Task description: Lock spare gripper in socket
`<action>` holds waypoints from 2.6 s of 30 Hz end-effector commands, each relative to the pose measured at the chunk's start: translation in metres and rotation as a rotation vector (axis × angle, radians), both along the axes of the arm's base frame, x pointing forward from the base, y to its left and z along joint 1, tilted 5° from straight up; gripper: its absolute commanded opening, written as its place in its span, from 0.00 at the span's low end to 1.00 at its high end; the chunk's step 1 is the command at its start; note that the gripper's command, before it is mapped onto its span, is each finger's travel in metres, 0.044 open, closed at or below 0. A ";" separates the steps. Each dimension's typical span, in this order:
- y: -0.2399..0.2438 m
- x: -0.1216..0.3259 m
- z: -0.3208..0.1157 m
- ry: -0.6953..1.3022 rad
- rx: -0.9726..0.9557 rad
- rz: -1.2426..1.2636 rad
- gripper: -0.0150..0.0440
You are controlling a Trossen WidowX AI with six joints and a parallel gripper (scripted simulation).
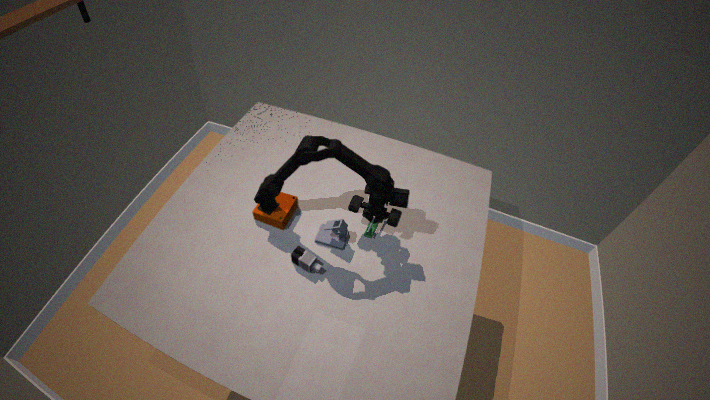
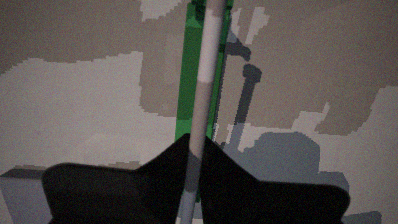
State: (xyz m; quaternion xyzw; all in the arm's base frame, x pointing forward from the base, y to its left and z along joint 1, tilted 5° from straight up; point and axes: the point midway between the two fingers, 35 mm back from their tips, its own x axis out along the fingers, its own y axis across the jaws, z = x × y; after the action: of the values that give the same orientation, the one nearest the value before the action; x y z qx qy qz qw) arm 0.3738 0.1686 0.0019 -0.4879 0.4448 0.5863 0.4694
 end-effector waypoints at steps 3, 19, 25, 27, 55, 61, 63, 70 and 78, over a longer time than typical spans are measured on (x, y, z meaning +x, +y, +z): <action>0.000 -0.001 -0.010 0.000 0.000 0.003 0.25; 0.000 -0.002 -0.021 -0.003 0.001 0.004 0.25; 0.000 -0.002 -0.021 -0.003 0.001 0.004 0.25; 0.000 -0.002 -0.021 -0.003 0.001 0.004 0.25; 0.000 -0.002 -0.021 -0.003 0.001 0.004 0.25; 0.000 -0.002 -0.021 -0.003 0.001 0.004 0.25; 0.000 -0.002 -0.021 -0.003 0.001 0.004 0.25; 0.000 -0.002 -0.021 -0.003 0.001 0.004 0.25; 0.000 -0.002 -0.021 -0.003 0.001 0.004 0.25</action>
State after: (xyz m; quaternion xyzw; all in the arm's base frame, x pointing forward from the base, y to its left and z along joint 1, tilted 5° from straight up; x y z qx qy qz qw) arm 0.3727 0.1689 -0.0149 -0.4909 0.4404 0.5848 0.4723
